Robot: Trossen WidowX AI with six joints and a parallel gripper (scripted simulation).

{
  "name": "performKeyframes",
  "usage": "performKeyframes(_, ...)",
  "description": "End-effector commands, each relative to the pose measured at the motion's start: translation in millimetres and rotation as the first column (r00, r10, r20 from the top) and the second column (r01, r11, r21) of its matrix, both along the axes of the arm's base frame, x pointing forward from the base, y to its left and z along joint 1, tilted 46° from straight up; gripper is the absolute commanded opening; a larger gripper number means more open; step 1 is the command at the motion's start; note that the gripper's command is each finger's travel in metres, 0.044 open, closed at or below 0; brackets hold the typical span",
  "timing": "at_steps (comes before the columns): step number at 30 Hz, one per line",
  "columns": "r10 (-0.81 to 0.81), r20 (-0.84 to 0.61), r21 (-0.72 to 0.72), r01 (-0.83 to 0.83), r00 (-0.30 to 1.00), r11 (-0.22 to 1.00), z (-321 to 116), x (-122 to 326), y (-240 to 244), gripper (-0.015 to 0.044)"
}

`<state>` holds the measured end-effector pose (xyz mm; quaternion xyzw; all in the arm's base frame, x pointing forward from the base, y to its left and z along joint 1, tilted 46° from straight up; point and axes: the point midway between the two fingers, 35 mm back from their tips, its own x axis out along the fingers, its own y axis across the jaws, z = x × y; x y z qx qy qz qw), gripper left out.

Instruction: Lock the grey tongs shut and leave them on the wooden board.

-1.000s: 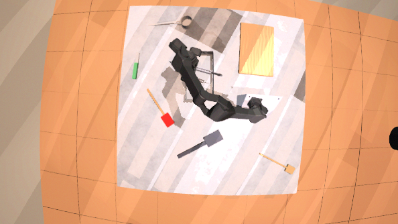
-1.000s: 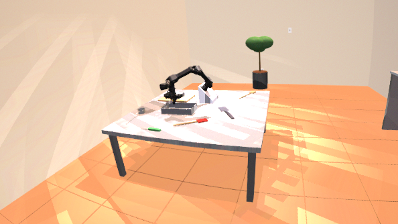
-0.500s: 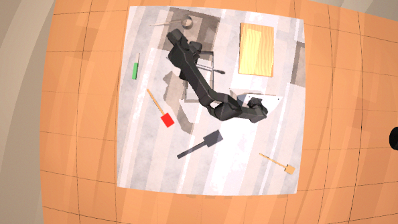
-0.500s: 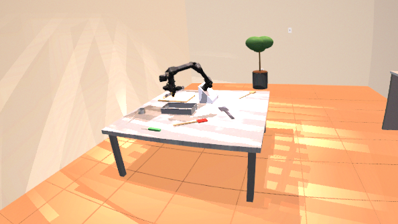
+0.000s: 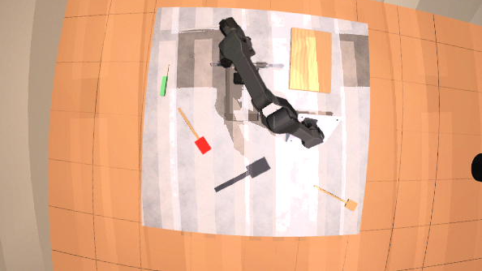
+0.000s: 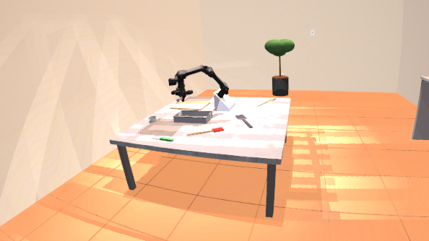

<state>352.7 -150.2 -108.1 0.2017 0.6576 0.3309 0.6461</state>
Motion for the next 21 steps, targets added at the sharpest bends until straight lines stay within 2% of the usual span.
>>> performKeyframes(1,0.048,0.055,-0.007,-0.048,0.997,0.999,-8,-9,-15,-0.015)
performKeyframes(11,0.216,0.211,-0.018,-0.217,0.953,0.976,-37,-46,-54,-0.015)
performKeyframes(21,0.374,0.363,-0.045,-0.384,0.854,0.922,-65,-87,-85,-0.015)
